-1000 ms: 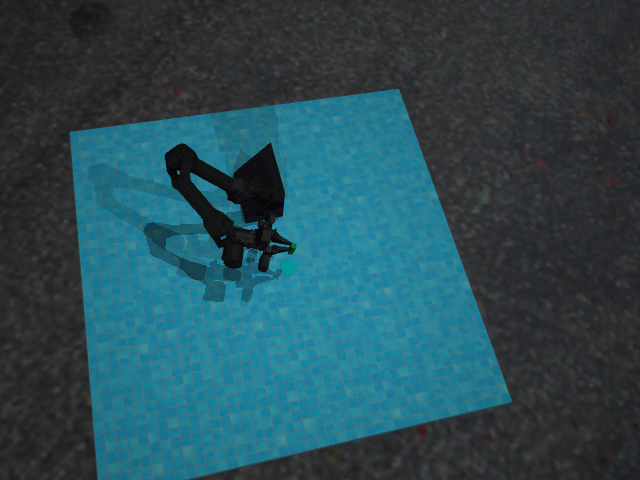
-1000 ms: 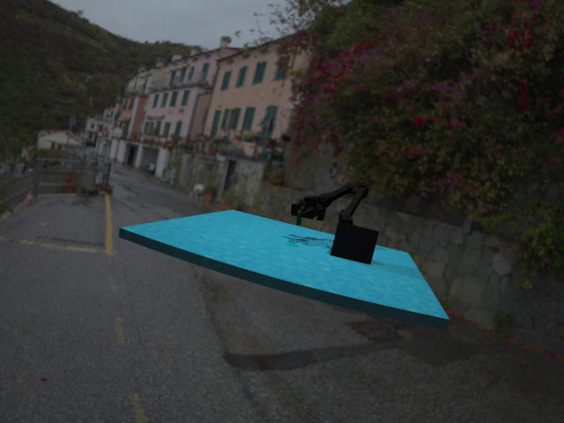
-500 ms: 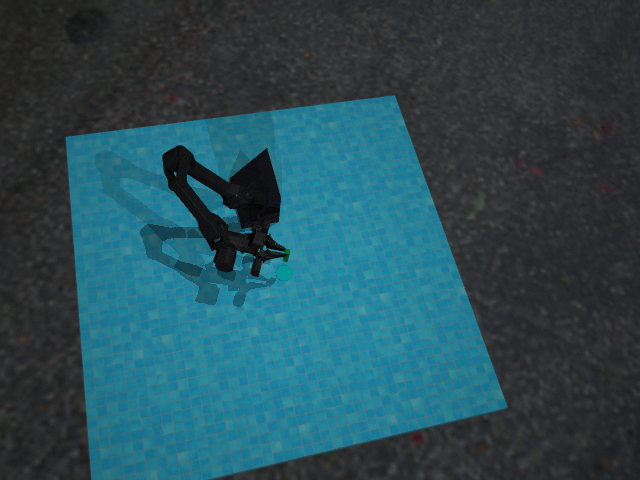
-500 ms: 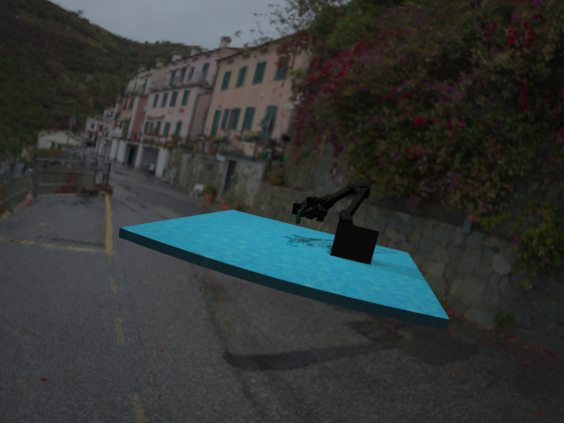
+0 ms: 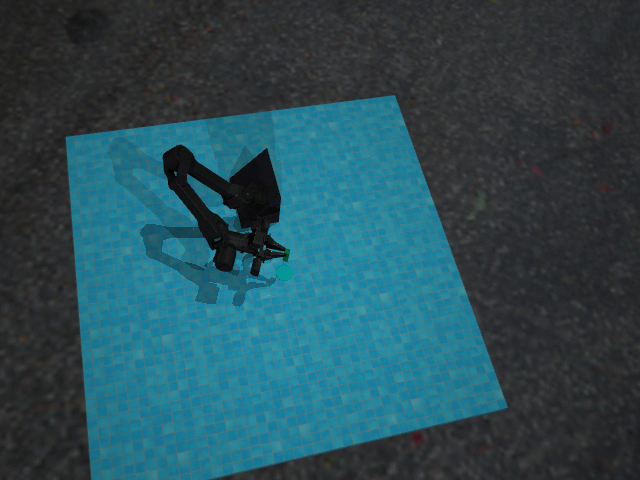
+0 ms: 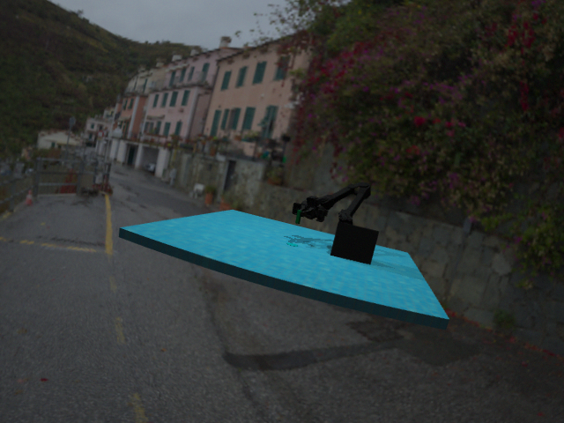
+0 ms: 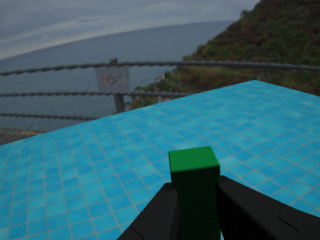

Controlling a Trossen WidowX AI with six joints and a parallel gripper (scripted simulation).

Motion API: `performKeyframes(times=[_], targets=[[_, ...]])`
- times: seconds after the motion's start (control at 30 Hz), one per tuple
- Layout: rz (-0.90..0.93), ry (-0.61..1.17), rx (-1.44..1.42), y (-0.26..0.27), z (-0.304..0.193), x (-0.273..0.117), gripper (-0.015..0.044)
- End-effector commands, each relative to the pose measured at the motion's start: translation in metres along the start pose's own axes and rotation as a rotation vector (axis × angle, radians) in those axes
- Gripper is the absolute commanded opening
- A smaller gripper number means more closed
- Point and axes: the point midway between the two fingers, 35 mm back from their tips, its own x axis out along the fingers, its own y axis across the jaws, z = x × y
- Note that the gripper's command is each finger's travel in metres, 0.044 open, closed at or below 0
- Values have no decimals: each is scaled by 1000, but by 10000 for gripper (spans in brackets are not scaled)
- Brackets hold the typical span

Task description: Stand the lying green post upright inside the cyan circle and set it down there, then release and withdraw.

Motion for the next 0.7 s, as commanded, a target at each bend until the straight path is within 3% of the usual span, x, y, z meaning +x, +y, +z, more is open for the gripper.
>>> performKeyframes(times=[0.0,0.67], targets=[[-1,-6,-4,0,0,0,23],[7,5,-6,-3,-62,6,23]])
